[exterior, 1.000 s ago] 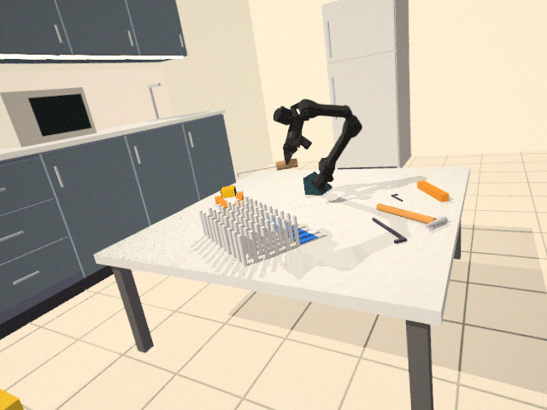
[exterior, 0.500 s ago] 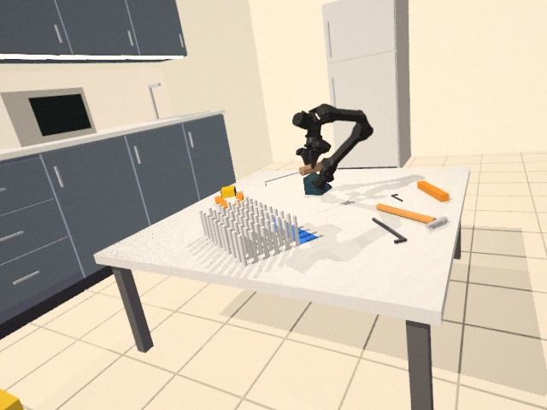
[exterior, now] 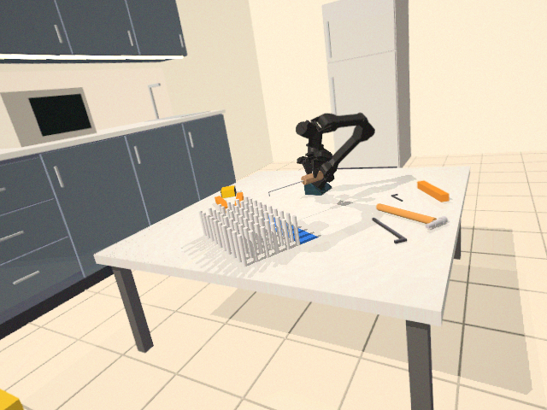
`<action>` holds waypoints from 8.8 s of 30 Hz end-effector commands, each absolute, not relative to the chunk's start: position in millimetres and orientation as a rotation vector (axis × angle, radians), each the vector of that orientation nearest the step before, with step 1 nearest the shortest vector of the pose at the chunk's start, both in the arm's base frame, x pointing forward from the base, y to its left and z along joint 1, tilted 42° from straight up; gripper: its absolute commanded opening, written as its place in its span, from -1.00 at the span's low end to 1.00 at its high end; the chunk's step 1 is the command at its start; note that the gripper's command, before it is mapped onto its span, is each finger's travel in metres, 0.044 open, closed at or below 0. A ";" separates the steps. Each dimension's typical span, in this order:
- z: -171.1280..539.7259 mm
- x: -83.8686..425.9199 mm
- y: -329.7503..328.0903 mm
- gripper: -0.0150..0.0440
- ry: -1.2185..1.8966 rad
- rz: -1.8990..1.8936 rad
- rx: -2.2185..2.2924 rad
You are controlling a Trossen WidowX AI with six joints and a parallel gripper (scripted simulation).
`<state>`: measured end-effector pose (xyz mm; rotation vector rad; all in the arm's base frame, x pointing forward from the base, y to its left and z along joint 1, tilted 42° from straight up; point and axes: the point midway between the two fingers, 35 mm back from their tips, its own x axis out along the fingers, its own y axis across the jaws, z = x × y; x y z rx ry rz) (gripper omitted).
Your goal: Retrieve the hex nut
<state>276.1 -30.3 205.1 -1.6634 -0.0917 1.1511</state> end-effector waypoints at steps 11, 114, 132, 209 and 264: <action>162.2 285.1 7.7 -0.49 -0.082 1.152 -1.675; 108.4 317.5 39.1 -0.49 -0.107 1.116 -1.666; 105.9 326.0 35.1 -0.49 -0.107 1.115 -1.667; 94.8 364.5 16.5 -0.49 -0.108 1.113 -1.670; 81.7 380.7 0.7 -0.49 -0.106 1.112 -1.672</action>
